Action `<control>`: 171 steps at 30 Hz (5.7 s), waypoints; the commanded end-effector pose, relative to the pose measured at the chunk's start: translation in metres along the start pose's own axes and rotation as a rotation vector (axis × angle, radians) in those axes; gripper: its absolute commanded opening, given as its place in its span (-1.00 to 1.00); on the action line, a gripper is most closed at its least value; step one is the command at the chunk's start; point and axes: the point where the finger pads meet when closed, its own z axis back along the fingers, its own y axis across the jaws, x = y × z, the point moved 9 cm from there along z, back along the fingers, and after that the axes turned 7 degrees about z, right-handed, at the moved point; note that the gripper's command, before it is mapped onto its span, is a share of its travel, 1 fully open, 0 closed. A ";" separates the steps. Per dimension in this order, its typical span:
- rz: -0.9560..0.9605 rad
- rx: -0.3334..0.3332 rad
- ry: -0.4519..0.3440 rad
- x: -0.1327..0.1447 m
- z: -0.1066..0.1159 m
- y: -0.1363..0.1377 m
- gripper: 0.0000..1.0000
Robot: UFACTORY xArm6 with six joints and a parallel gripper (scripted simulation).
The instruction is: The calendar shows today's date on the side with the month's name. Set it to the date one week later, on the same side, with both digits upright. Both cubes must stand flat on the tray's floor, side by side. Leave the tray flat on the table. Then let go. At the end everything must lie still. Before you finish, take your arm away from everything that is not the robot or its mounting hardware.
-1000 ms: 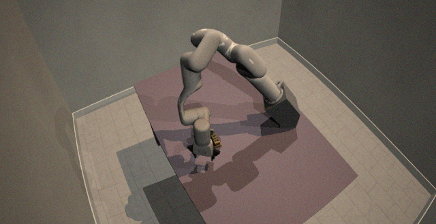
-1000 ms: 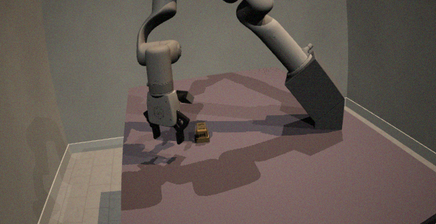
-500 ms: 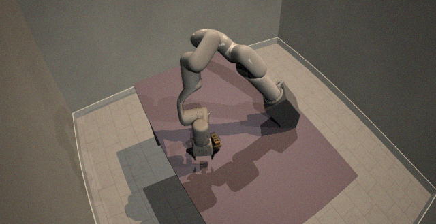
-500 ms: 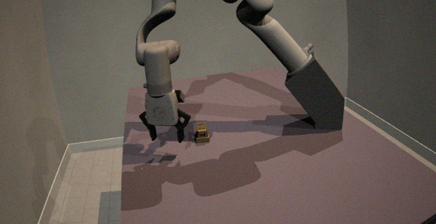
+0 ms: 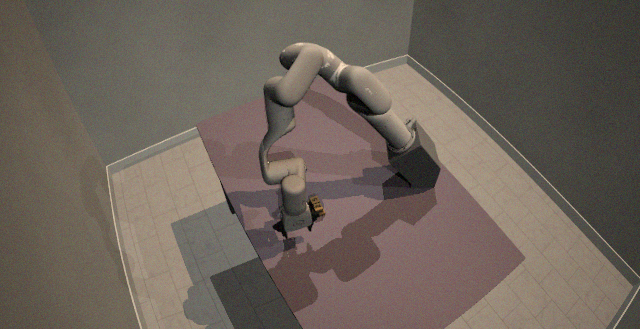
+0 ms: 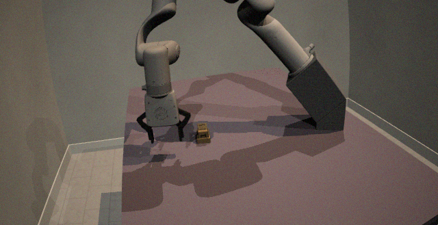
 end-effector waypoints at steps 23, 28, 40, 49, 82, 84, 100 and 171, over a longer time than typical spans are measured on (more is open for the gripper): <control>0.134 0.009 -0.005 0.000 -0.032 -0.004 1.00; 0.134 0.009 -0.005 0.000 -0.032 -0.004 1.00; 0.134 0.009 -0.005 0.000 -0.032 -0.004 1.00; 0.134 0.009 -0.005 0.000 -0.032 -0.004 1.00; 0.134 0.009 -0.005 0.000 -0.032 -0.004 1.00; 0.134 0.009 -0.005 0.000 -0.032 -0.004 1.00; 0.134 0.009 -0.005 0.000 -0.032 -0.004 1.00; 0.442 0.008 -0.006 -0.053 0.001 0.060 1.00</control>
